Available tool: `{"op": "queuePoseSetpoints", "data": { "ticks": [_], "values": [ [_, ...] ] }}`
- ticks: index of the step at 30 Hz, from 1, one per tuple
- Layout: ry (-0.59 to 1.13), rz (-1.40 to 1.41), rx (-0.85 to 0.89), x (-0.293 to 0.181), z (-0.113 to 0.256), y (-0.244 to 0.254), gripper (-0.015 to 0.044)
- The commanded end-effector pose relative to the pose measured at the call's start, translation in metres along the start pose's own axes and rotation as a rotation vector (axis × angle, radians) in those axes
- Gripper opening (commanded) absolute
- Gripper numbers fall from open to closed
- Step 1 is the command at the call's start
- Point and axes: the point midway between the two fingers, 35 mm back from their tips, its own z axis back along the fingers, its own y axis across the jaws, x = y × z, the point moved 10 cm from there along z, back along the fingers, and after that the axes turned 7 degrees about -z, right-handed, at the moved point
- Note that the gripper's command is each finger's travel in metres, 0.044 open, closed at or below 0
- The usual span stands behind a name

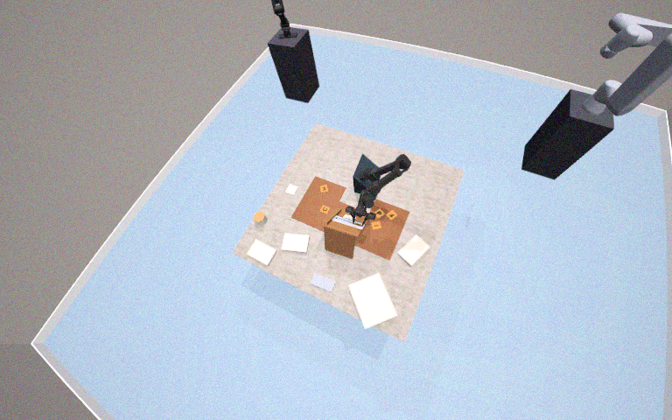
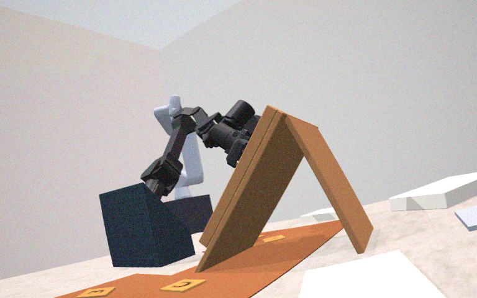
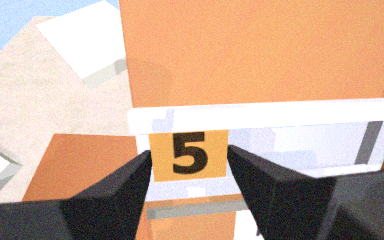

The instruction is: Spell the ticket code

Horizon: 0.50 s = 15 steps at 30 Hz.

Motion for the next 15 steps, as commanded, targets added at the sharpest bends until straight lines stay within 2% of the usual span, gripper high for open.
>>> {"op": "queuePoseSetpoints", "data": {
  "ticks": [1, 15],
  "values": [
    [0.012, -0.003, -0.003, -0.0027, -0.0008, -0.0052, 0.0000],
    [0.012, -0.003, -0.004, -0.0021, -0.0008, -0.0145, 0.0000]
  ]
}}
